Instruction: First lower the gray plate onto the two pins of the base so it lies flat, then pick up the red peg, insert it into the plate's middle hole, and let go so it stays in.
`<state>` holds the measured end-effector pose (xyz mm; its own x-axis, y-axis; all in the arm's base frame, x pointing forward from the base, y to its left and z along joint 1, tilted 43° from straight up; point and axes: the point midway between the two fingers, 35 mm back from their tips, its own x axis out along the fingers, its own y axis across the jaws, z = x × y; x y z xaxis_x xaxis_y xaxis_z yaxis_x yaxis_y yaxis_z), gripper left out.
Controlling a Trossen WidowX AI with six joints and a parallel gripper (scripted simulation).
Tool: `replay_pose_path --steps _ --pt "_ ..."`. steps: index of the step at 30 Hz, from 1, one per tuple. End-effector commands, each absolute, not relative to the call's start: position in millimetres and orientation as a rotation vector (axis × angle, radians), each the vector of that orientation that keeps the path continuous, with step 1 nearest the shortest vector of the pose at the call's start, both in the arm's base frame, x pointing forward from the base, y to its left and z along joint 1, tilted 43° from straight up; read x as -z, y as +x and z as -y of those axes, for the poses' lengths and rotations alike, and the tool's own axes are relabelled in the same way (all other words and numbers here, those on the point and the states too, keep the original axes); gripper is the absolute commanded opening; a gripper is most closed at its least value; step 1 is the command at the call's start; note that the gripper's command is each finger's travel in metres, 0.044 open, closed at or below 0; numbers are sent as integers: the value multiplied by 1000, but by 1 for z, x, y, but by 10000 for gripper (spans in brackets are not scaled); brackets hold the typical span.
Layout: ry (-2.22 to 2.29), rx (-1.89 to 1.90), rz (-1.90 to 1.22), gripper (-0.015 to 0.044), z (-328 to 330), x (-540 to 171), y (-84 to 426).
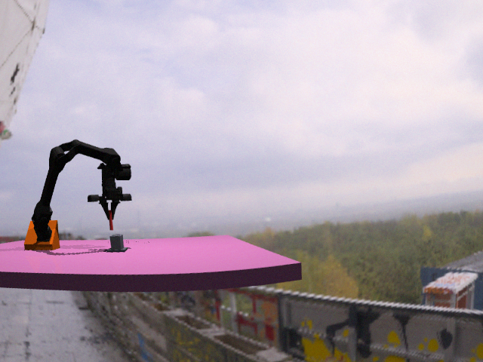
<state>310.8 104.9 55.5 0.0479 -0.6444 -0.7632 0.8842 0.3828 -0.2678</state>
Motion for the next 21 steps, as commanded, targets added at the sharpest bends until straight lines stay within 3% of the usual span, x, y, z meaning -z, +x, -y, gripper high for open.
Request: replay_pose_path --steps 1,21 --pt "309 1187 -950 0 -97 -66 319" --pt "297 1195 -935 0 -52 -105 341"
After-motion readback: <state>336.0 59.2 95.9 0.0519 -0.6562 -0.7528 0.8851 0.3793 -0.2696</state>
